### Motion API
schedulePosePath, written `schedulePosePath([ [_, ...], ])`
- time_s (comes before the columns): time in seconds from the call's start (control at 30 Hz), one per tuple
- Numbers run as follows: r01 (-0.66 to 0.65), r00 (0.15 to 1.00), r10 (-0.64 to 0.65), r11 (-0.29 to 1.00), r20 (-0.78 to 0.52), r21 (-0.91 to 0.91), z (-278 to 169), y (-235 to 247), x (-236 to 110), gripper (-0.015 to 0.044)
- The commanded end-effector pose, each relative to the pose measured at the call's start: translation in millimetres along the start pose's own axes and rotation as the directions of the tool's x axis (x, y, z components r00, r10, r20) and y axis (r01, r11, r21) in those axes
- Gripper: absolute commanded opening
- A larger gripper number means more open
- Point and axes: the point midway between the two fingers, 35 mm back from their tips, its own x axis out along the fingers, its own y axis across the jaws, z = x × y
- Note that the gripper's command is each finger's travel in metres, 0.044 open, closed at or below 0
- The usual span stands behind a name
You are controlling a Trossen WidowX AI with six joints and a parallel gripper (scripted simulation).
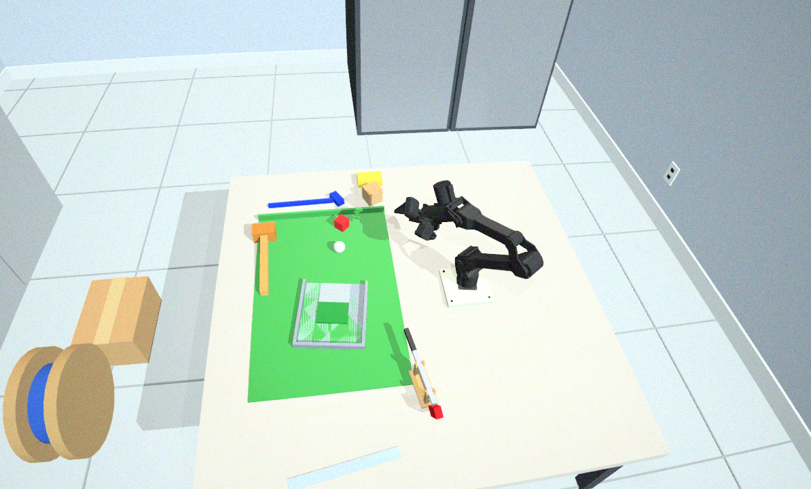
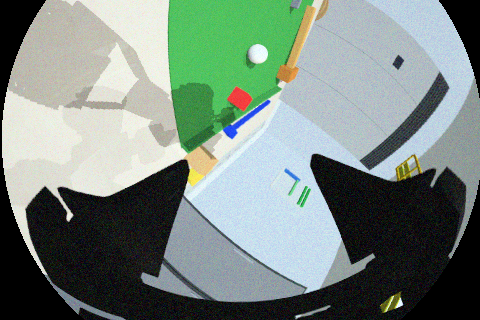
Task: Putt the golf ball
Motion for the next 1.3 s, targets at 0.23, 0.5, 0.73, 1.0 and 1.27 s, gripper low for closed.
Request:
schedulePosePath([
  [0.23, -0.16, 0.859, 0.055, 0.973, 0.509, 0.165, 102, -76, 20, 0.044],
  [0.5, -0.39, 0.632, 0.22, 0.919, 0.743, 0.061, 200, -114, -2, 0.044],
  [0.73, -0.553, 0.429, 0.431, 0.82, 0.794, -0.147, 290, -126, -51, 0.044],
  [1.0, -0.642, 0.296, 0.651, 0.678, 0.699, -0.359, 370, -109, -125, 0.044],
  [1.27, -0.643, 0.294, 0.655, 0.675, 0.696, -0.363, 376, -102, -122, 0.044],
])
